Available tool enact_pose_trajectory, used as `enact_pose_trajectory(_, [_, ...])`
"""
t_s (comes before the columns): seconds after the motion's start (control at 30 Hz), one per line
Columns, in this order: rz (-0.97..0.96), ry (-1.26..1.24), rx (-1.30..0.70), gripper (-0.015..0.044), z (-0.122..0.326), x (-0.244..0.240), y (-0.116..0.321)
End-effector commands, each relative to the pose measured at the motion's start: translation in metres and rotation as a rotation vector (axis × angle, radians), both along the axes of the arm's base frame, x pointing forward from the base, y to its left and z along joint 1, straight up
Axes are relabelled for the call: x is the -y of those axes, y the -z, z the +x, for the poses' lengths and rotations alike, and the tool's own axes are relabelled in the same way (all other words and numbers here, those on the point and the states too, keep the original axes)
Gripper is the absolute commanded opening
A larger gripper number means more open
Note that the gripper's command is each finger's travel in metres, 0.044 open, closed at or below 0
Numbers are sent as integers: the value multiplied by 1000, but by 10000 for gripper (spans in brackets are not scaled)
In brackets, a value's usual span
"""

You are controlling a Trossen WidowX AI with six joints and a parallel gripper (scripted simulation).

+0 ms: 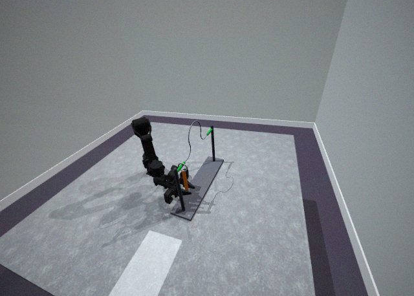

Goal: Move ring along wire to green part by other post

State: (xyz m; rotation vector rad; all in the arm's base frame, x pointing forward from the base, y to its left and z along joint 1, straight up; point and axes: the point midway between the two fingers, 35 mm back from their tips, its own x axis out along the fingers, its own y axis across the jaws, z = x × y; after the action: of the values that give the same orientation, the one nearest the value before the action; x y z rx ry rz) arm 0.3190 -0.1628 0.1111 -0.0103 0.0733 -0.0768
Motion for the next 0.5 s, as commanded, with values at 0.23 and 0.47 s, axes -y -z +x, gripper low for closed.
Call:
enact_pose_trajectory(0.23, [0,0,0,55,0,0,0])
enact_pose_trajectory(0.47, [0,0,0,-129,0,0,0])
